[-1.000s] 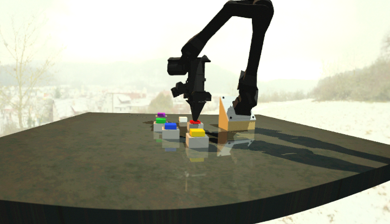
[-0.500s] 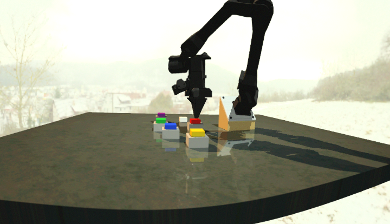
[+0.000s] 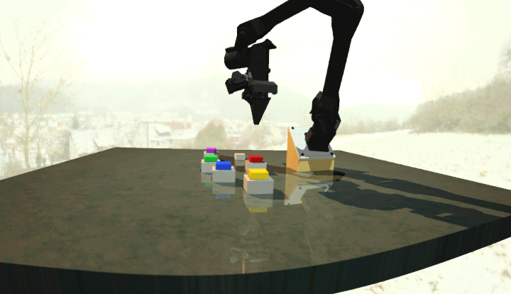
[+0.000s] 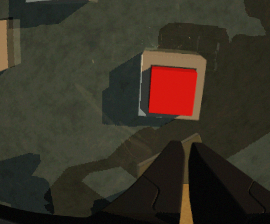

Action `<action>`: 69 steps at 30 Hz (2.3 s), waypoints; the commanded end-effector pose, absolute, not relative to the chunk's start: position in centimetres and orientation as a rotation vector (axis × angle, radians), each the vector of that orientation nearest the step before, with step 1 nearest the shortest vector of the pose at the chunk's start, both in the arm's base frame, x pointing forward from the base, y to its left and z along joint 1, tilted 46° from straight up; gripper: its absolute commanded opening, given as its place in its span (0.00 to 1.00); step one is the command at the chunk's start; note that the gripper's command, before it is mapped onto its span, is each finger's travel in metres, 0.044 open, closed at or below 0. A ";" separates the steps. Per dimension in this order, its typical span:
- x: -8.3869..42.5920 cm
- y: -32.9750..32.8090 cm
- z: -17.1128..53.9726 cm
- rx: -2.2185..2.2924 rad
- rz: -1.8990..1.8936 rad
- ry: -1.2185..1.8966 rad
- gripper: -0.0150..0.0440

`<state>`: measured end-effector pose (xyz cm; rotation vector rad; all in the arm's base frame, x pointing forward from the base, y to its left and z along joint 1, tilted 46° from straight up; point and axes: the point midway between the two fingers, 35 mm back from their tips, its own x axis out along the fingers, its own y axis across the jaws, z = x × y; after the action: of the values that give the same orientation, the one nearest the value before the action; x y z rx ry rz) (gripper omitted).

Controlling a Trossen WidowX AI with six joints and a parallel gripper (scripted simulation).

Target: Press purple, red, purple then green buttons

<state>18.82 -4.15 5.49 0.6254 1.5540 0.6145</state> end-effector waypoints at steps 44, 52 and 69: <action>29.5 -10.6 -12.2 0.609 0.617 1.548 0.29; 29.4 -9.7 -13.0 0.610 0.618 1.548 0.29; 29.4 -9.3 -13.4 0.610 0.618 1.548 0.29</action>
<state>29.50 -9.45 -13.31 0.6013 1.5433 0.6189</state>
